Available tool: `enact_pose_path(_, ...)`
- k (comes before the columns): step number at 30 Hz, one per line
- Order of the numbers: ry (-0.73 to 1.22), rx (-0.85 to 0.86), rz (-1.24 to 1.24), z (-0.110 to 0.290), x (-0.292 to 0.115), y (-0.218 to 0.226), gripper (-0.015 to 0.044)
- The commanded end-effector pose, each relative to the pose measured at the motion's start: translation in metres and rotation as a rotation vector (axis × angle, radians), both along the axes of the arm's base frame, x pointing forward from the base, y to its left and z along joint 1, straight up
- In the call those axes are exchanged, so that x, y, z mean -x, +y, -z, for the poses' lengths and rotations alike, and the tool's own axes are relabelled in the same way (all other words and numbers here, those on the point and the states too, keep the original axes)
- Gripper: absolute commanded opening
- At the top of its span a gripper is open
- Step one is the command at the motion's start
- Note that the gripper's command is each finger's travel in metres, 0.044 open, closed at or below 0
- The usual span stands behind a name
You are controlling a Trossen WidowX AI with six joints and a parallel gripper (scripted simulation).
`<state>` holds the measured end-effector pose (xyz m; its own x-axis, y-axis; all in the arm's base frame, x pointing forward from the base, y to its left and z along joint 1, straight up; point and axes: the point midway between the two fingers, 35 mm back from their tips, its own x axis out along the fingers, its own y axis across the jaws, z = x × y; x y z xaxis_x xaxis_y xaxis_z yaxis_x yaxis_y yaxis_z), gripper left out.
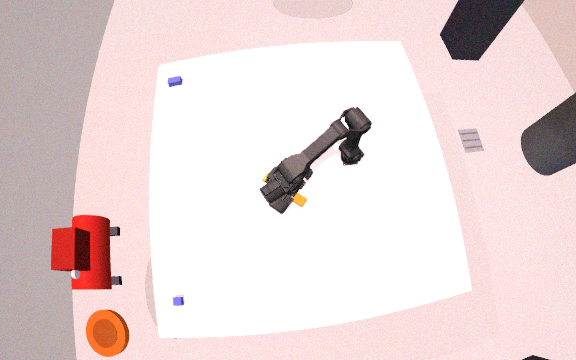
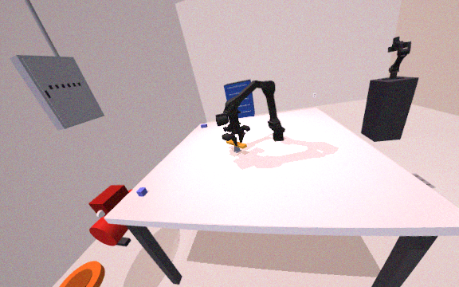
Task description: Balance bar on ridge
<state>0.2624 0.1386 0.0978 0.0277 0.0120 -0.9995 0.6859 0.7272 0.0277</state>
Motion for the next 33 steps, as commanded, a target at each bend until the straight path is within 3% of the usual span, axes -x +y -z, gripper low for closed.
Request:
enact_pose_path(1, 0.000, -0.003, 0.003, 0.0007, 0.0001, 0.0004, 0.0000)
enact_pose_path(33, 0.000, -0.003, 0.003, 0.0034, 0.0005, 0.0004, 0.0000)
